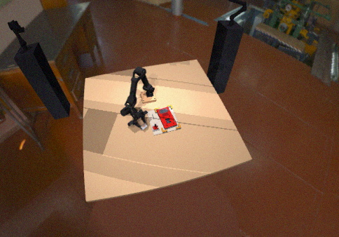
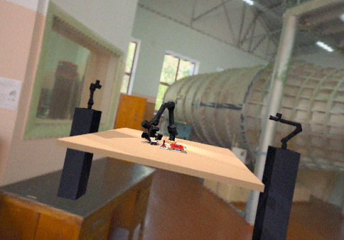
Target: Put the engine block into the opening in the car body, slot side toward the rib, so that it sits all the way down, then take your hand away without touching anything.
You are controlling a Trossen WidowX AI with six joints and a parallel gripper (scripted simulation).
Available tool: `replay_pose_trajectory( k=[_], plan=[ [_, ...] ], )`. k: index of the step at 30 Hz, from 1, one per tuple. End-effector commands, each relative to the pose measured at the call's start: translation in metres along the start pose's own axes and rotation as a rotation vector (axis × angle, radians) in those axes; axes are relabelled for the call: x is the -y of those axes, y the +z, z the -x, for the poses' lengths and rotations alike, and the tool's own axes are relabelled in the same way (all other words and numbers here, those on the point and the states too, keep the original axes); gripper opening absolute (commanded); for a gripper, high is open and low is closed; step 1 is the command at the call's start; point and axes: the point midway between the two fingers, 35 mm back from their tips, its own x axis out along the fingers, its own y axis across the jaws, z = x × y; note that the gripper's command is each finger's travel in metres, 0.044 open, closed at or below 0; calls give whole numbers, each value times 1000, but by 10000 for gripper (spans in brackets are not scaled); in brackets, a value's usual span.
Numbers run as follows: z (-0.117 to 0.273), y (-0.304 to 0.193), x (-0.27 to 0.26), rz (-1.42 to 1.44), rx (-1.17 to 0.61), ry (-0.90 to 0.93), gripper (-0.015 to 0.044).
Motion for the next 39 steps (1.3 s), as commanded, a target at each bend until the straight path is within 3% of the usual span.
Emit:
replay_pose_trajectory(
  k=[1, 34, 39],
  plan=[
    [-1, -1, 0, -6, -13, 1, 0],
    [-1, -2, 0, -6, -13, 1, 0],
    [-1, 0, 0, 1, -3, 2, 131]
  ],
)
